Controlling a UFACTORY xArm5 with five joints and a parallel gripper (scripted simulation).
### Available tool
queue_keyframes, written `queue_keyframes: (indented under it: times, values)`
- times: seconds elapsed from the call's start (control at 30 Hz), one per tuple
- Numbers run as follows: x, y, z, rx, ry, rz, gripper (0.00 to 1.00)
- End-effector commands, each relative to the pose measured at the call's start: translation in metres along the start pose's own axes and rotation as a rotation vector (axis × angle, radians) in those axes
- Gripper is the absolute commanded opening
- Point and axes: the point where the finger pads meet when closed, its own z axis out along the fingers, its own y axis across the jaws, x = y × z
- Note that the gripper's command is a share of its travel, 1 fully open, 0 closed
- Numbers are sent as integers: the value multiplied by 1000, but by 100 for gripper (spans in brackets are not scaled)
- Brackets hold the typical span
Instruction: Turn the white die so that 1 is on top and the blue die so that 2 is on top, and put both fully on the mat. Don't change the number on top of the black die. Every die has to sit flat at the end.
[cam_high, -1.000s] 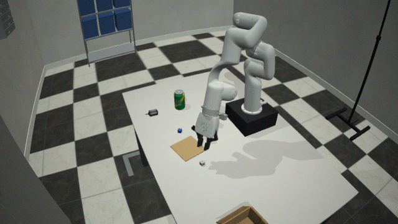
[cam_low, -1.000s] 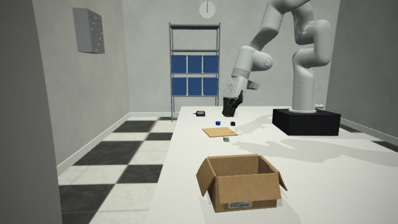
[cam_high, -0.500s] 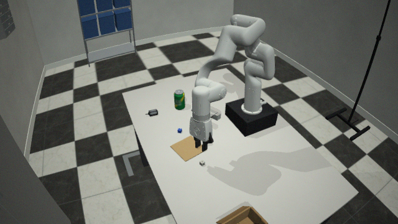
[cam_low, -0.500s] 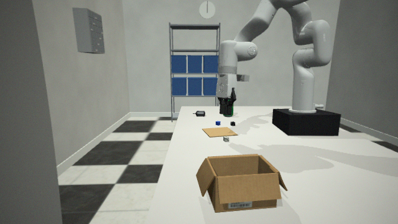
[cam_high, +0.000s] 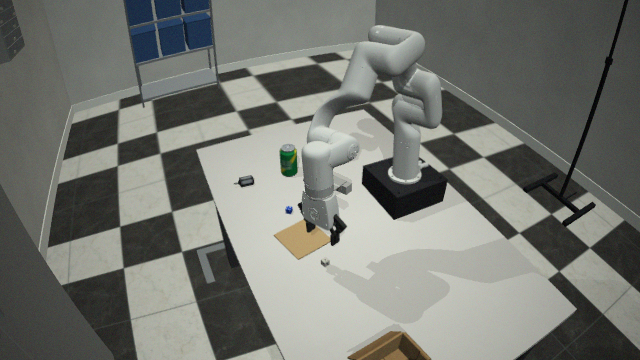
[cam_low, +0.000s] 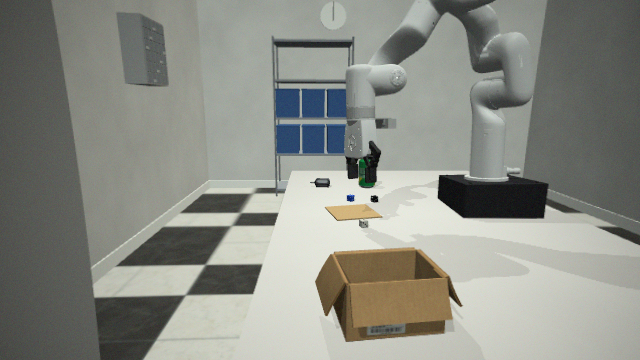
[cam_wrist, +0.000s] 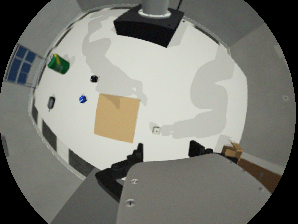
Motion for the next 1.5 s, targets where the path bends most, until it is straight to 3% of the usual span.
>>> queue_keyframes:
  times: [0.0,0.33,1.1,1.2,1.47]
  values:
    - [-2,0,-1,0,-3,1,100]
    - [-1,0,0,0,-3,75,100]
    - [1,-1,9,-1,-3,704,100]
    - [1,-1,9,-1,-3,720,100]
    - [2,-1,13,-2,-3,989,100]
